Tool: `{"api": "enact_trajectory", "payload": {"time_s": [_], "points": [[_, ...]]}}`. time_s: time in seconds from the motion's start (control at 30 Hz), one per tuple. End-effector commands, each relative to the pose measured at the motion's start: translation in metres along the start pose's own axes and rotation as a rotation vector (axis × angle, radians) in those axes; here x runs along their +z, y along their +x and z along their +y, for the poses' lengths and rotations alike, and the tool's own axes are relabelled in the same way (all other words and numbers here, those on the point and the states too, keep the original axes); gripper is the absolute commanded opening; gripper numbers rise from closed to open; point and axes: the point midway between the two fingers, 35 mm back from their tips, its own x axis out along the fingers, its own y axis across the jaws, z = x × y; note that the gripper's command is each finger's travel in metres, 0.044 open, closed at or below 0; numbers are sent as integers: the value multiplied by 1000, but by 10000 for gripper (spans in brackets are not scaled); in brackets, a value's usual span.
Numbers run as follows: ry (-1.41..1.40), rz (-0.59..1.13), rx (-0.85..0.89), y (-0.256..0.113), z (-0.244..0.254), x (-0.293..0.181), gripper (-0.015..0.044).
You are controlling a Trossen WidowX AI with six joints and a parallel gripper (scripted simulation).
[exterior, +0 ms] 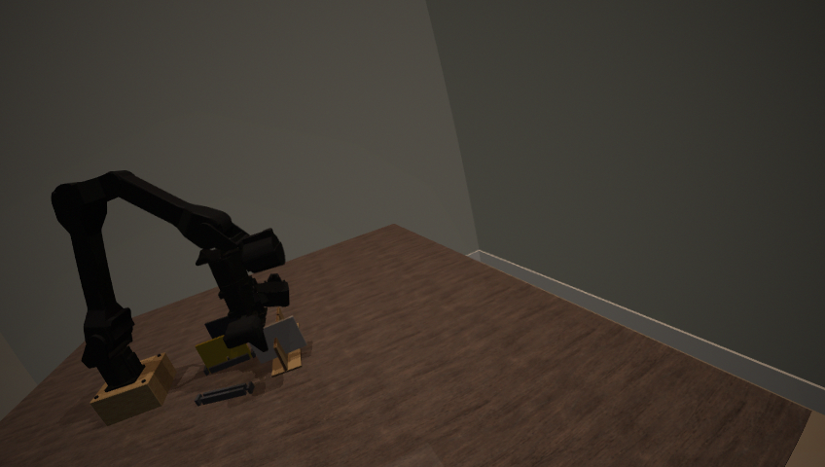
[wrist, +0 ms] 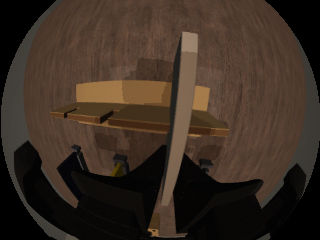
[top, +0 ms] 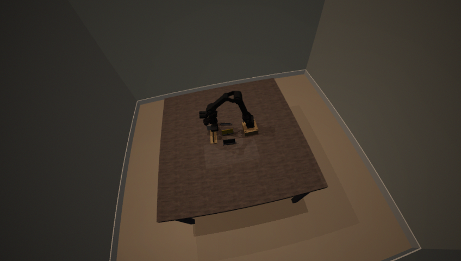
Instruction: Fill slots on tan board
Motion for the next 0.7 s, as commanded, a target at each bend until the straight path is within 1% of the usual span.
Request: {"api": "enact_trajectory", "payload": {"time_s": [0.0,0.67], "points": [[7,0,1,0,0,-1,0],[-10,0,1,-1,0,1,0]]}}
